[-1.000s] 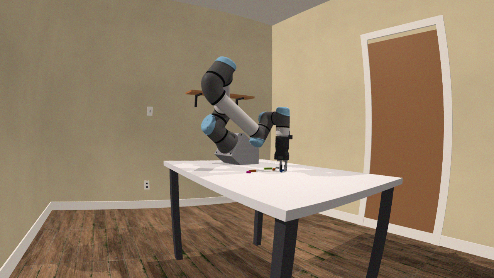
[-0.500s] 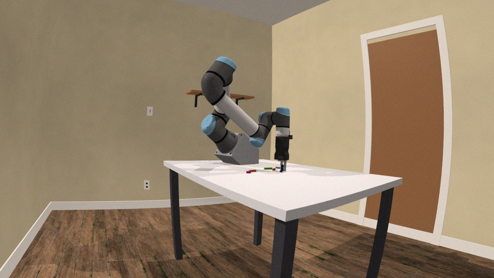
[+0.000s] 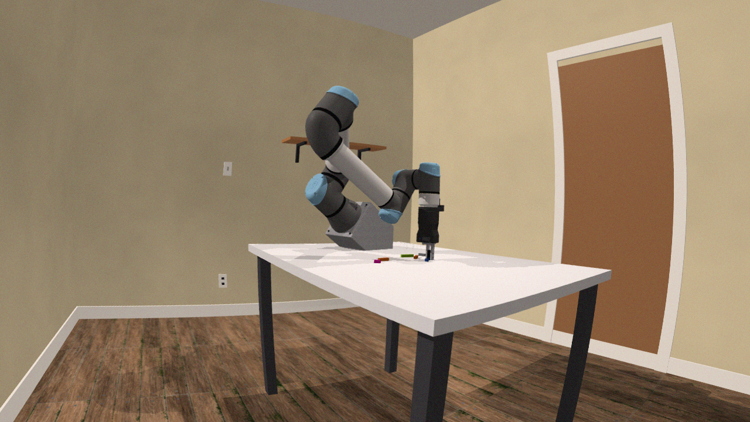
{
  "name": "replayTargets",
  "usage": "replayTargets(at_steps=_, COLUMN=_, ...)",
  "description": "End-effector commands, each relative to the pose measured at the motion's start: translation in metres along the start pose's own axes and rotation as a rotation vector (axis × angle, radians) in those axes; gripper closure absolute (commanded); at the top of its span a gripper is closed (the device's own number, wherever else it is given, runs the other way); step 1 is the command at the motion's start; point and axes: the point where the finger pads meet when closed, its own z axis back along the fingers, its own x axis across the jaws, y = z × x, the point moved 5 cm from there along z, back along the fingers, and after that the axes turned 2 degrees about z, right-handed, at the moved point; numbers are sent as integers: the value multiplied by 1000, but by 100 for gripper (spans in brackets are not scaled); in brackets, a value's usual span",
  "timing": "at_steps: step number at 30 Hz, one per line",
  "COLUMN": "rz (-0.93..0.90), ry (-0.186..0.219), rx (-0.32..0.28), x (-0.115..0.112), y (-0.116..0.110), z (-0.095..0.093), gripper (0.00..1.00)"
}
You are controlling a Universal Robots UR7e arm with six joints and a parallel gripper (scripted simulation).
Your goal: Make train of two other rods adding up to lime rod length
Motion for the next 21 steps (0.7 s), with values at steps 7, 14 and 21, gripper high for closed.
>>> replayTargets(at_steps=7, rz=0, ry=-1, rx=0, x=0, y=0, z=0, gripper=76)
replayTargets(at_steps=14, rz=0, ry=-1, rx=0, x=0, y=0, z=1, gripper=76)
replayTargets(at_steps=21, rz=0, ry=-1, rx=0, x=0, y=0, z=5, gripper=76)
